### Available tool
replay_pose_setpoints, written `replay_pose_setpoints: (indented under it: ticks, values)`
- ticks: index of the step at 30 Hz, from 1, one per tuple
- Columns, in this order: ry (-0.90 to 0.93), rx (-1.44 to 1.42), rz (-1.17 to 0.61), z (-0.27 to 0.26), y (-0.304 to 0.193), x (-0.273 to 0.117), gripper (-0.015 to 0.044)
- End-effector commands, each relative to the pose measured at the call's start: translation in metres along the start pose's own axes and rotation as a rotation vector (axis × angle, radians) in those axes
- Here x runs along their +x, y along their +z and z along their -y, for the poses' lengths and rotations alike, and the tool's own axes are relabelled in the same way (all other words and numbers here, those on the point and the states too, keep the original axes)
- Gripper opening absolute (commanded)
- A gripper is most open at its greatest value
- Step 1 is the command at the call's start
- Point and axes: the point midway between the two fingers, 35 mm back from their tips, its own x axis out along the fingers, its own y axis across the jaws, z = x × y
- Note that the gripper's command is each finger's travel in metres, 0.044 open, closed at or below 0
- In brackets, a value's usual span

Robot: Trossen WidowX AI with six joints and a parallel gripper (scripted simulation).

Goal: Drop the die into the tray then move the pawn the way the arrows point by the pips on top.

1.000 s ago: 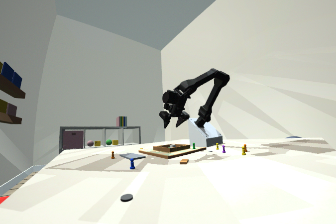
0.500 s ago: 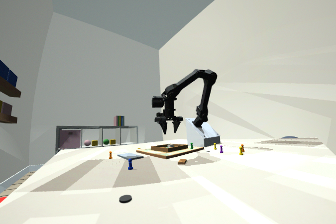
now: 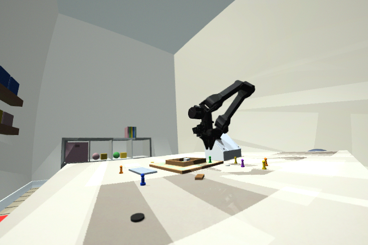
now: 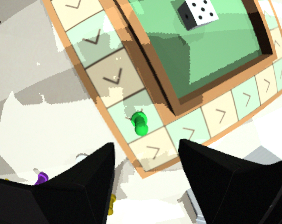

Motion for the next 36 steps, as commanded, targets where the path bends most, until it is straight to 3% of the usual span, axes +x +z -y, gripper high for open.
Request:
replay_pose_setpoints:
  ticks: [1,36]
  values:
    - [0.009,-0.048,-0.001,-0.001,-0.005,0.001,0.0200]
    - [0.010,-0.048,-0.003,-0.001,-0.004,0.055,0.0200]
